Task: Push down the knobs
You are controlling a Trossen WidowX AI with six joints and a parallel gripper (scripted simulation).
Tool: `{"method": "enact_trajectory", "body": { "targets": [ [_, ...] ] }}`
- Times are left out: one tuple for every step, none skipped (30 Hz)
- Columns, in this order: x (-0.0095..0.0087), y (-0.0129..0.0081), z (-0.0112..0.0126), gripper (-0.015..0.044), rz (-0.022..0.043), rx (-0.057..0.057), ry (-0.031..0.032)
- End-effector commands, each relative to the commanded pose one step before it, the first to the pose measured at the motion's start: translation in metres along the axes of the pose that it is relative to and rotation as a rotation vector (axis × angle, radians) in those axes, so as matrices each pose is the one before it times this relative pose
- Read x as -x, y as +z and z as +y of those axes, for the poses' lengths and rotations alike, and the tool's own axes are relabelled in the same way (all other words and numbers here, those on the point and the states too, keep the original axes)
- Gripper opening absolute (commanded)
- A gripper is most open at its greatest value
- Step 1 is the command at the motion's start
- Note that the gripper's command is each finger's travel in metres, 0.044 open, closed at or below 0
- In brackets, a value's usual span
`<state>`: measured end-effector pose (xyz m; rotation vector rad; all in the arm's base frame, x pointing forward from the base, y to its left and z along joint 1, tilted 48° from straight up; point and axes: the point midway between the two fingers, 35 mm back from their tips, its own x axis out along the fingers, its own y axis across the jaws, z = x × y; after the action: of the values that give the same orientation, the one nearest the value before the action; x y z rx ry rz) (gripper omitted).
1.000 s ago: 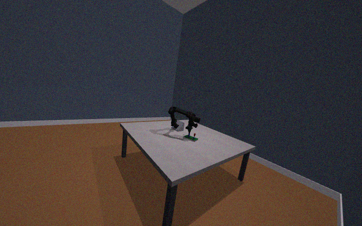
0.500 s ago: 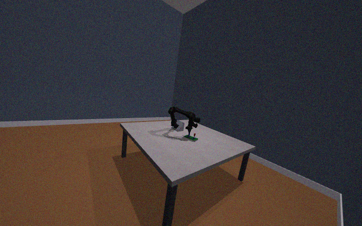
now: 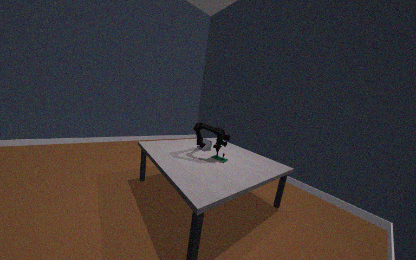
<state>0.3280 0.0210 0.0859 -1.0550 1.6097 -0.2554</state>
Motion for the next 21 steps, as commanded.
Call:
{"method": "enact_trajectory", "body": {
  "targets": [
    [0.00921, 0.00153, 0.00064, 0.0000, -0.00463, -0.0031, 0.00232],
    [0.00082, -0.00003, 0.00001, 0.0000, 0.00002, 0.0000, 0.00000],
    [0.00027, -0.00001, 0.00000, 0.0000, 0.00001, 0.0000, 0.00000],
    [-0.00548, -0.00125, -0.00050, 0.0026, 0.00266, 0.0035, -0.00279],
    [0.00000, 0.00000, 0.00000, 0.0053, 0.00000, 0.0000, 0.00000],
    [0.00000, 0.00000, 0.00000, 0.0079, 0.00000, 0.0000, 0.00000],
    [0.00000, 0.00000, 0.00000, 0.0105, 0.00000, 0.0000, 0.00000],
    [0.00000, 0.00000, 0.00000, 0.0131, 0.00000, 0.0000, 0.00000],
    [0.00000, 0.00000, 0.00000, 0.0157, 0.00000, 0.0000, 0.00000],
    [0.00000, 0.00000, 0.00000, 0.0184, 0.00000, 0.0000, 0.00000],
    [0.00000, 0.00000, 0.00000, 0.0210, 0.00000, 0.0000, 0.00000],
    [0.00103, 0.00161, -0.00012, 0.0184, -0.00278, -0.0002, -0.00168],
    [0.00309, 0.00481, -0.00031, 0.0157, -0.00836, -0.0006, -0.00499],
    [0.00512, 0.00797, -0.00037, 0.0131, -0.01398, -0.0010, -0.00822],
    [0.00653, 0.01017, -0.00022, 0.0105, -0.01804, -0.0013, -0.01038],
    [0.00650, 0.01018, 0.00007, 0.0079, -0.01829, -0.0014, -0.01026],
    [0.00640, 0.01008, 0.00036, 0.0053, -0.01836, -0.0014, -0.01003],
    [0.00625, 0.00987, 0.00064, 0.0026, -0.01825, -0.0015, -0.00972],
    [0.00479, 0.00760, 0.00068, 0.0000, -0.01423, -0.0012, -0.00740],
    [0.00284, 0.00453, 0.00049, 0.0000, -0.00856, -0.0007, -0.00438],
    [0.00094, 0.00151, 0.00017, 0.0000, -0.00286, -0.0002, -0.00145]
  ]
}}
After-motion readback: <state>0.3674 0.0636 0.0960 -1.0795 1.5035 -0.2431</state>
